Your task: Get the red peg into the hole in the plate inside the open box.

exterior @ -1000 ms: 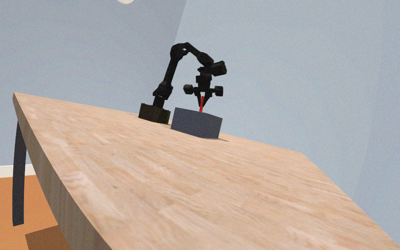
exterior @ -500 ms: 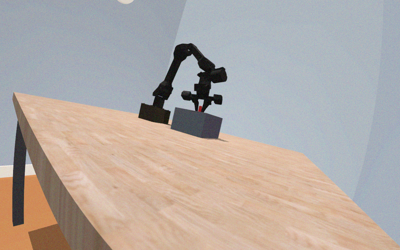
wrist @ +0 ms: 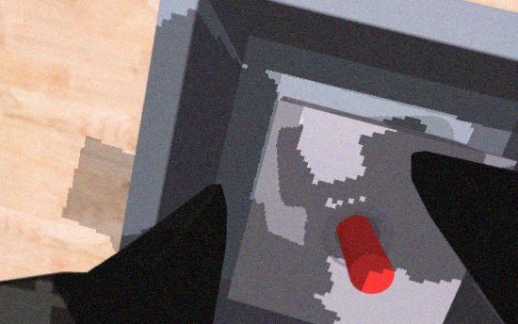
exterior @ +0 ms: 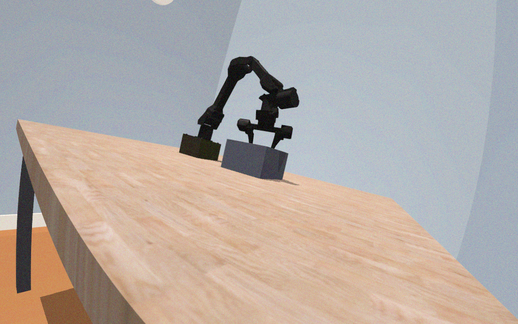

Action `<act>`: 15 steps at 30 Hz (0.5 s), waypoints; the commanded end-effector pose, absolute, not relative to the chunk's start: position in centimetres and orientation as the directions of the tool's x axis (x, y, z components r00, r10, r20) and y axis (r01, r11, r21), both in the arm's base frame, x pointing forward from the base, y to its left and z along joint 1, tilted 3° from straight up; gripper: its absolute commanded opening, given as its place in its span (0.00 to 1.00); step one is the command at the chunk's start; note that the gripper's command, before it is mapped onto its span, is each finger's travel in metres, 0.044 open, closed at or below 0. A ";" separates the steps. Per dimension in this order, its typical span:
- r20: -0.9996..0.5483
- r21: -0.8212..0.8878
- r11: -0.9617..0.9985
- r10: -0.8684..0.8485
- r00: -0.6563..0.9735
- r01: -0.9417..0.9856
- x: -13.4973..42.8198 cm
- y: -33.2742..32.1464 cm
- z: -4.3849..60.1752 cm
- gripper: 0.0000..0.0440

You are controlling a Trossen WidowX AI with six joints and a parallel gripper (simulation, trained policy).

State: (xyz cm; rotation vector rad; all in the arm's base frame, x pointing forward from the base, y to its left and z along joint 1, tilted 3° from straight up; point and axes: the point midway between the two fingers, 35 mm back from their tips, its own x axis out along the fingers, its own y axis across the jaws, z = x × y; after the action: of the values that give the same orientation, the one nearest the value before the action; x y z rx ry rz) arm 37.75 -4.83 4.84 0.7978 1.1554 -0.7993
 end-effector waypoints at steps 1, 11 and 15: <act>-0.965 0.127 0.499 -0.138 0.223 0.857 39.0 -5.7 5.3 0.90; -0.935 0.183 0.487 -0.183 0.305 0.854 41.9 -8.2 6.9 1.00; -0.923 0.200 0.482 -0.199 0.329 0.853 42.6 -9.0 7.4 1.00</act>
State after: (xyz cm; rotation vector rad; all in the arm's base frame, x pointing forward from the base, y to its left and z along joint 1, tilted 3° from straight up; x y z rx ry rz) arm 37.68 -5.82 5.27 0.7334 1.2288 -0.7835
